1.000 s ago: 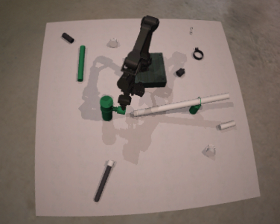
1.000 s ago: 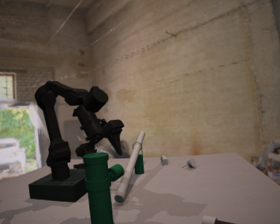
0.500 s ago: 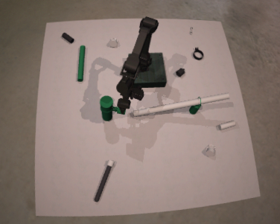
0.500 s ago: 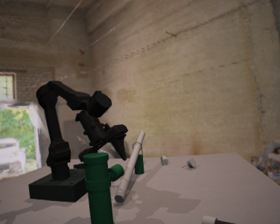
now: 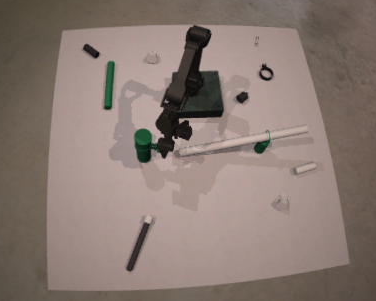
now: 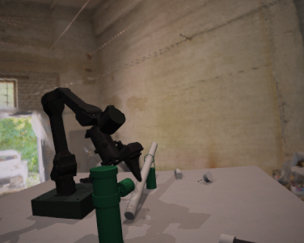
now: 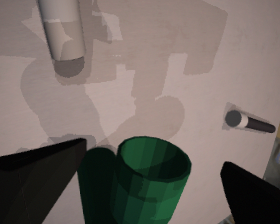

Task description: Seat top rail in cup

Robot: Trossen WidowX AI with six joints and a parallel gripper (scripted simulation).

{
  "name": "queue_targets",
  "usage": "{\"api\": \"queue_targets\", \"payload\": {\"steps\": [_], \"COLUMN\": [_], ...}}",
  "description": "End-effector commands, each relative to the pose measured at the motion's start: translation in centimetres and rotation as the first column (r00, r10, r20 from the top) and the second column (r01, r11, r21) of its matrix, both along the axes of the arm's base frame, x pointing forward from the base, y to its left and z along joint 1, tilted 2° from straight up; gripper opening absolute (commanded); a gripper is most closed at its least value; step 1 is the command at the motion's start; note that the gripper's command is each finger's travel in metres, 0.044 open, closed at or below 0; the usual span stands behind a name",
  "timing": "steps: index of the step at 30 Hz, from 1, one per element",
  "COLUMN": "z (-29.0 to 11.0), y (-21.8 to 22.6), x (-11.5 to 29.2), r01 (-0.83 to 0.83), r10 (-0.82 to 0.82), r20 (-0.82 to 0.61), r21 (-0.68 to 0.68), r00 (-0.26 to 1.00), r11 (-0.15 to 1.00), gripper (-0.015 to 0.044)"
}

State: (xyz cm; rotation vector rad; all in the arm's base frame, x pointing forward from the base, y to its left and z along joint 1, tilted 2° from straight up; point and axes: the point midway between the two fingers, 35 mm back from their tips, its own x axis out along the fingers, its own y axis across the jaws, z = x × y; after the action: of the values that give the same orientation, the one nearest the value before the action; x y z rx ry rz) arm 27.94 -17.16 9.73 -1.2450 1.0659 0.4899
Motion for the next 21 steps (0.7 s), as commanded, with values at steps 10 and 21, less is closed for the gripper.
{"api": "queue_targets", "payload": {"steps": [10, 21], "z": [-2.1, -2.3], "y": [-0.4, -0.4], "x": [0.8, 0.9], "r01": [0.004, 0.004], "r10": [-0.004, -0.004], "r20": [-0.007, -0.006], "r21": [0.006, 0.006], "r00": [1.000, 1.000], "r11": [1.000, 1.000], "gripper": [0.0440, 0.0256]}}
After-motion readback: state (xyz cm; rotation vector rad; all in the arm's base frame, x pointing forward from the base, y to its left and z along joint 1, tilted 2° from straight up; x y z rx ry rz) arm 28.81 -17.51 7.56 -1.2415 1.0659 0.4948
